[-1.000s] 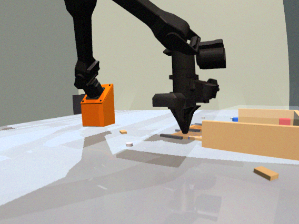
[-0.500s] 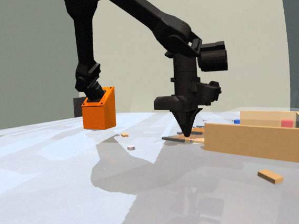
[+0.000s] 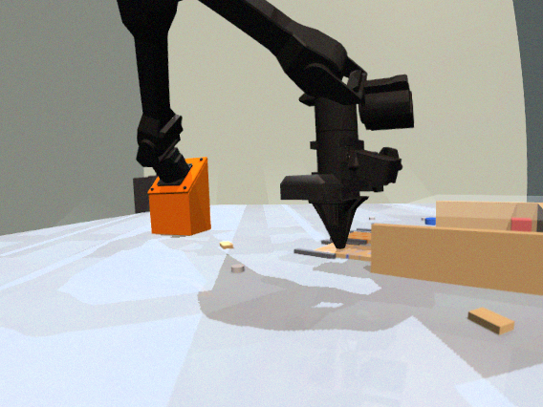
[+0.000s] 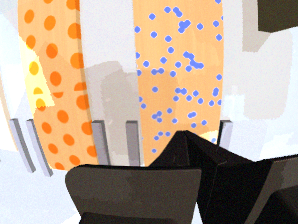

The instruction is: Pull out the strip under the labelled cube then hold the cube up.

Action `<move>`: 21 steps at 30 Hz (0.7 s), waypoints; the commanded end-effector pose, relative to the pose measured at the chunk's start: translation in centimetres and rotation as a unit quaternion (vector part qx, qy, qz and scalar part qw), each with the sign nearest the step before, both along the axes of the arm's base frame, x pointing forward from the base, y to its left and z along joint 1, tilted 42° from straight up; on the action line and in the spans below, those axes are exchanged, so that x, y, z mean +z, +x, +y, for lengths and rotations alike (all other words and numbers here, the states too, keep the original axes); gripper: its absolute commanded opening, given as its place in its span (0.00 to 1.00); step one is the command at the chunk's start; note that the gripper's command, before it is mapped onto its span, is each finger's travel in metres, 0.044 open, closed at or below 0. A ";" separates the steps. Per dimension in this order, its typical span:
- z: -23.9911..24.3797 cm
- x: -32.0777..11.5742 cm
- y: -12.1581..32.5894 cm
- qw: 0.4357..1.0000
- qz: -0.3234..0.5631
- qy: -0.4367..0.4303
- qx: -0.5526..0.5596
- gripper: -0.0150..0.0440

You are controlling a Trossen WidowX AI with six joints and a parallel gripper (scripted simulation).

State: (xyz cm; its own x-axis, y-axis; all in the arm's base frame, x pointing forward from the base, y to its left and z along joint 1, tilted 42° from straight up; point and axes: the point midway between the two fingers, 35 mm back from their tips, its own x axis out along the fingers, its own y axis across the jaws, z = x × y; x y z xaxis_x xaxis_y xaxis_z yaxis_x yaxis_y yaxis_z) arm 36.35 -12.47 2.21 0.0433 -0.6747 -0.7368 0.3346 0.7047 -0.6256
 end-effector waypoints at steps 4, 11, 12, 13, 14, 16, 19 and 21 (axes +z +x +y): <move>-0.1 -0.2 0.1 1.000 0.001 0.001 0.001 0.25; 0.0 -0.4 -0.5 1.000 0.001 0.001 0.001 0.25; 0.0 -0.4 -0.7 1.000 0.001 0.001 0.001 0.25; 0.1 -0.5 -0.9 1.000 0.001 0.001 0.001 0.25; 0.1 -0.5 -1.0 1.000 0.002 0.002 0.001 0.25; 0.2 -0.6 -1.3 1.000 0.002 0.002 0.001 0.25; 0.3 -0.7 -1.7 1.000 0.002 0.002 0.001 0.25; 0.3 -0.8 -2.0 1.000 0.002 0.002 0.001 0.25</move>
